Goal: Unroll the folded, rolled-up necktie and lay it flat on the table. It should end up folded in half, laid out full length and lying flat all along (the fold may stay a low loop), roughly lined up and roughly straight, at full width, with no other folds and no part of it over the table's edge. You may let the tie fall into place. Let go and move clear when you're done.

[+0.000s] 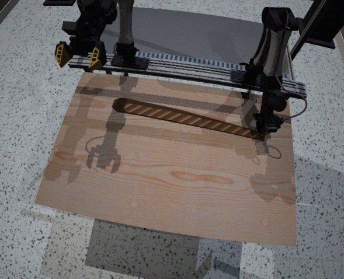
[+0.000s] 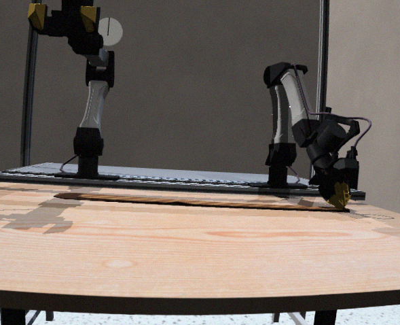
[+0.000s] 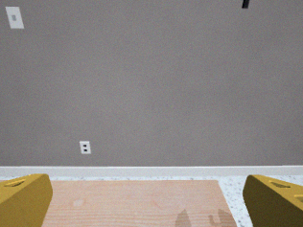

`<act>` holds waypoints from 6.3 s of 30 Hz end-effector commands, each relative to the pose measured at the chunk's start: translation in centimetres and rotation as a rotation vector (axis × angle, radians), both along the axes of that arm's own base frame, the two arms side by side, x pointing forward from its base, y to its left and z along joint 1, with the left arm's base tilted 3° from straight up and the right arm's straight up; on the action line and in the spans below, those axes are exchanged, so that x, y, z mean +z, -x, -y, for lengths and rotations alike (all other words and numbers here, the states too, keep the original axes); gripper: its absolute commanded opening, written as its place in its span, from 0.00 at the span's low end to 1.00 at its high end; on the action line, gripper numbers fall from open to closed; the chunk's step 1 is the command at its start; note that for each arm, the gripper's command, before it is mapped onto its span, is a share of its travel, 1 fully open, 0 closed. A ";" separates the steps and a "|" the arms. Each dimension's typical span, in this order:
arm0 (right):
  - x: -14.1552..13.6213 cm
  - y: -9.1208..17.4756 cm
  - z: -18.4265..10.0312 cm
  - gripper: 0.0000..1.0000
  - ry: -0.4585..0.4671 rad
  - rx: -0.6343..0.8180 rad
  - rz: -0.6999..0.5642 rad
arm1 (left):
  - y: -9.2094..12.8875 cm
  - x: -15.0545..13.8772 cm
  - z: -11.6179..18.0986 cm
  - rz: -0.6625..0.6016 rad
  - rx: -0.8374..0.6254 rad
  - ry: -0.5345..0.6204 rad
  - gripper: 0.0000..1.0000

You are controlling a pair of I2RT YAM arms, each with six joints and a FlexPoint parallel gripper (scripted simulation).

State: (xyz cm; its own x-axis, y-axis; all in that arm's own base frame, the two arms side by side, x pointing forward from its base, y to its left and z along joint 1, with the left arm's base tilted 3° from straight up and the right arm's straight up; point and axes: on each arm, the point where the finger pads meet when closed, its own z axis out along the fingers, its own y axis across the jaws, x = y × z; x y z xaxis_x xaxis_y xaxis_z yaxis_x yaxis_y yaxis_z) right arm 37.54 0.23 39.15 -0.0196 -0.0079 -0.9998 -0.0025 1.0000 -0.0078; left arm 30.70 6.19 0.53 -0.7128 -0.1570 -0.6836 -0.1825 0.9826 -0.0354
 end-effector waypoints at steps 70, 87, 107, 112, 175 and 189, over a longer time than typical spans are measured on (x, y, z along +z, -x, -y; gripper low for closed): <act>0.6 -0.2 0.1 1.00 -0.008 0.002 0.008 | 0.8 1.5 0.0 -0.029 0.005 0.010 0.07; 0.6 -0.2 0.1 1.00 -0.008 0.002 0.008 | 0.8 2.1 0.0 -0.029 0.005 0.010 0.07; 0.6 -0.2 0.1 1.00 -0.008 0.002 0.008 | 0.8 2.1 0.0 -0.029 0.005 0.010 0.07; 0.6 -0.2 0.1 1.00 -0.008 0.002 0.008 | 0.8 2.1 0.0 -0.029 0.005 0.010 0.07; 0.6 -0.2 0.1 1.00 -0.008 0.002 0.008 | -2.6 18.1 2.7 0.328 -0.068 -0.041 0.49; 0.6 -0.2 0.1 1.00 -0.008 0.002 0.008 | -4.4 26.6 4.2 0.518 -0.107 -0.068 0.64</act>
